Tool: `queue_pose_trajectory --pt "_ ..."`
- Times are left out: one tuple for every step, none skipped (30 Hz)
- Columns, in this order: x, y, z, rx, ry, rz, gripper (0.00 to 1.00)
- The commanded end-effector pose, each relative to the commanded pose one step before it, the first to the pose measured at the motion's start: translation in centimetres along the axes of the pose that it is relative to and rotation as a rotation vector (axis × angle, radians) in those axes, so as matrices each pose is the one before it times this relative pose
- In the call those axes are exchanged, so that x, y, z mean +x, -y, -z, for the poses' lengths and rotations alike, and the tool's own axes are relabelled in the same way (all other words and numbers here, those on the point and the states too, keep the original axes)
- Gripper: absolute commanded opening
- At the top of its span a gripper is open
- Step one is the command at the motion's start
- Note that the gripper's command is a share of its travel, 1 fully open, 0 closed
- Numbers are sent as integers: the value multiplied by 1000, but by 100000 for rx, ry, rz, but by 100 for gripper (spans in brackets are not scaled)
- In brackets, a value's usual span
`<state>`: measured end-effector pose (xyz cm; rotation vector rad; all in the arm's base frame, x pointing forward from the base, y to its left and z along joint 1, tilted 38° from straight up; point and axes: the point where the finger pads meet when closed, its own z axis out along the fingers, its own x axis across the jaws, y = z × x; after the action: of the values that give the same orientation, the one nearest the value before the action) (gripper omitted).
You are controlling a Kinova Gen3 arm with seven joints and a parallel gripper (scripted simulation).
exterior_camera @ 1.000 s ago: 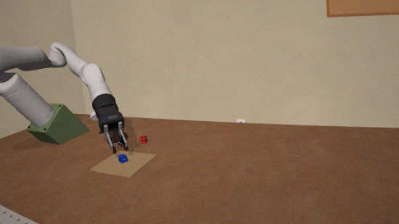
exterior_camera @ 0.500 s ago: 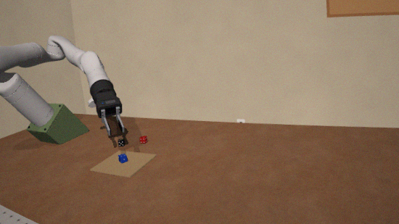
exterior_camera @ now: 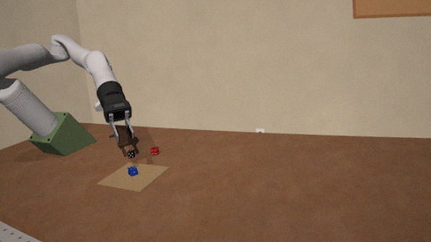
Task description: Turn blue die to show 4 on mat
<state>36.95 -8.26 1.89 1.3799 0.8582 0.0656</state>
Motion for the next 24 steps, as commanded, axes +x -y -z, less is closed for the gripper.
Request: queue_pose_trajectory --pt "-27 90 34 1099 168 -472 70" --pt "9 -22 -5 787 -2 50 70" --pt "9 -32 -10 962 -2 50 70" --pt "8 -45 -16 1143 -3 43 70" --pt "6 -61 -26 1323 -4 28 70" --pt "1 -82 -38 1501 -5 3 70" --pt "-7 -107 -54 1673 -6 -34 70" --pt "-18 -137 -73 1834 -6 -84 70" --pt "-33 -172 -97 1983 -6 -147 70" --pt "9 -93 -32 2249 34 61 70" --pt "21 -86 -17 2434 32 106 70" --pt "9 -127 -36 2556 10 43 70" --pt "-7 -173 -58 2658 -17 -33 70" --pt "-28 -224 -81 2738 -47 -121 70" --pt "-7 -173 -54 2983 19 -20 70" --pt "24 -120 -17 3228 72 102 70" --pt "0 0 0 0 0 0 70" --pt "0 0 0 0 0 0 70" --pt "5 -184 -31 3253 5 16 70" --pt "-20 -252 -46 3253 -64 -76 70" --pt "-18 -241 -43 3420 -32 -63 70" --pt "28 -138 -11 3806 108 91 70" --pt "3 -224 -8 3731 -3 5 70" --pt "-28 -308 -4 3630 -111 -81 70"
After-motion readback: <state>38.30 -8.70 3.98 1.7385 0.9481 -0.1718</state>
